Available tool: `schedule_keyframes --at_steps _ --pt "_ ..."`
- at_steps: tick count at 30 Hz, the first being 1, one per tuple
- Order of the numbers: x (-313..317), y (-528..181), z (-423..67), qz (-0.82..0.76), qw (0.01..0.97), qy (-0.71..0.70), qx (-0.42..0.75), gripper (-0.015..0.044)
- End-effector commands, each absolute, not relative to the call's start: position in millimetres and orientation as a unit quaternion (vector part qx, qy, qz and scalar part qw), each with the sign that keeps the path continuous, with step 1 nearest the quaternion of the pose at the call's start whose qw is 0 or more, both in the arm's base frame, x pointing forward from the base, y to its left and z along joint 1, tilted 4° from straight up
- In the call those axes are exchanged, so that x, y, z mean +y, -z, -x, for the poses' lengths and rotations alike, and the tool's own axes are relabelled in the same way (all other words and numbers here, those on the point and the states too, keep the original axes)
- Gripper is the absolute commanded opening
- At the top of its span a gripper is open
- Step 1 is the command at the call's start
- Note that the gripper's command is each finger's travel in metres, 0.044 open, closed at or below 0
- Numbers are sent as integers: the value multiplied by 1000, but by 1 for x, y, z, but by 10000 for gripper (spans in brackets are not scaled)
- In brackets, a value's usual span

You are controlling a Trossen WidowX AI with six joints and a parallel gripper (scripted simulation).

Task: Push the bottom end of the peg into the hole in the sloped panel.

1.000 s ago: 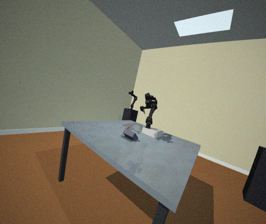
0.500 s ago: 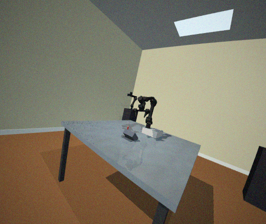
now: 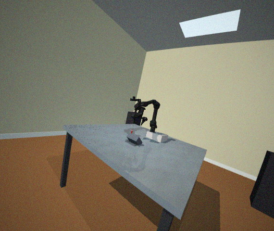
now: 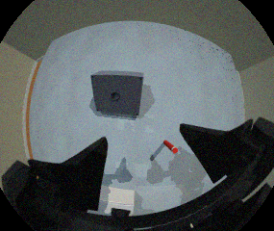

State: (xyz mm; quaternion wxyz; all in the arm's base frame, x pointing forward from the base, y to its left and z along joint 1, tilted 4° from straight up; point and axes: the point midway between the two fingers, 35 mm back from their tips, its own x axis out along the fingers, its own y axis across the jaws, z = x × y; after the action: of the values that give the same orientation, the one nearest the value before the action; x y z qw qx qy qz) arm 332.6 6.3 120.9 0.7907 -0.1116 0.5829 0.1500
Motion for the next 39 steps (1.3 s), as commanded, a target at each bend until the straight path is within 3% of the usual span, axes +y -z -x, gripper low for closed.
schedule_keyframes --at_steps 1,16,39 --pt "-17 -106 -329 130 770 -139 609 440" --pt "-85 -56 -299 170 681 -130 700 440" --pt "-90 -31 -301 170 680 -130 701 440"
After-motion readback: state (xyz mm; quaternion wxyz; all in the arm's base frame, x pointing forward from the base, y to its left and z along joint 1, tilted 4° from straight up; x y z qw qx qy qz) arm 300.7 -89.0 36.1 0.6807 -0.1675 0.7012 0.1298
